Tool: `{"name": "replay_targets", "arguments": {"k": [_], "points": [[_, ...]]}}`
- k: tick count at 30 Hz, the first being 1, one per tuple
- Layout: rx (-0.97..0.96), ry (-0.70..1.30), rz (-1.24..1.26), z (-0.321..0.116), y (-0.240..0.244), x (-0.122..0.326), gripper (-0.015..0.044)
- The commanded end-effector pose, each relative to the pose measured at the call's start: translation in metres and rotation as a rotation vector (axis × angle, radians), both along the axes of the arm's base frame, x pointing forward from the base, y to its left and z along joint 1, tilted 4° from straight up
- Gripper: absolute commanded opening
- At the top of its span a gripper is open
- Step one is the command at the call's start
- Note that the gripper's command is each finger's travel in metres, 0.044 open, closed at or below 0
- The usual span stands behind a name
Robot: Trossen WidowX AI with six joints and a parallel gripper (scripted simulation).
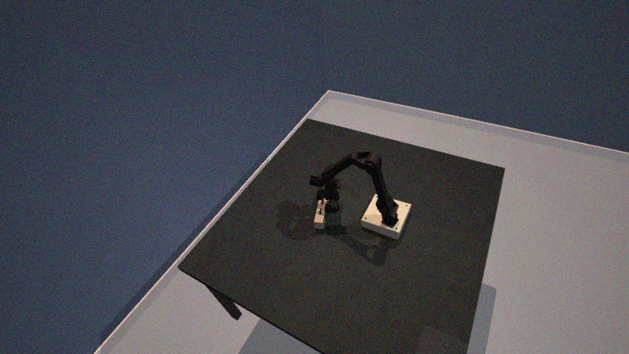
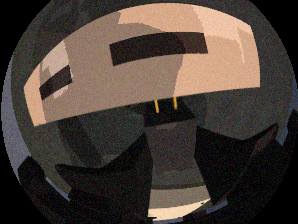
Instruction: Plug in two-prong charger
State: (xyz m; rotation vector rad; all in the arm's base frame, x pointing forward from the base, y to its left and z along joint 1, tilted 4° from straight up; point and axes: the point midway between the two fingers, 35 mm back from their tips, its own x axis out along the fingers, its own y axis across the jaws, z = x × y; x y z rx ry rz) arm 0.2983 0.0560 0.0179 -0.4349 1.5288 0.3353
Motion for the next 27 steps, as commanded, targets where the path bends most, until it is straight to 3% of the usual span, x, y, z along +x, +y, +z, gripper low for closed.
{"name": "replay_targets", "arguments": {"k": [1,27], "points": [[0.004,-0.002,-0.005,0.0013,0.0006,0.0007,0.0000],[0.004,-0.002,-0.005,0.0014,0.0020,0.0032,0.0000]]}}
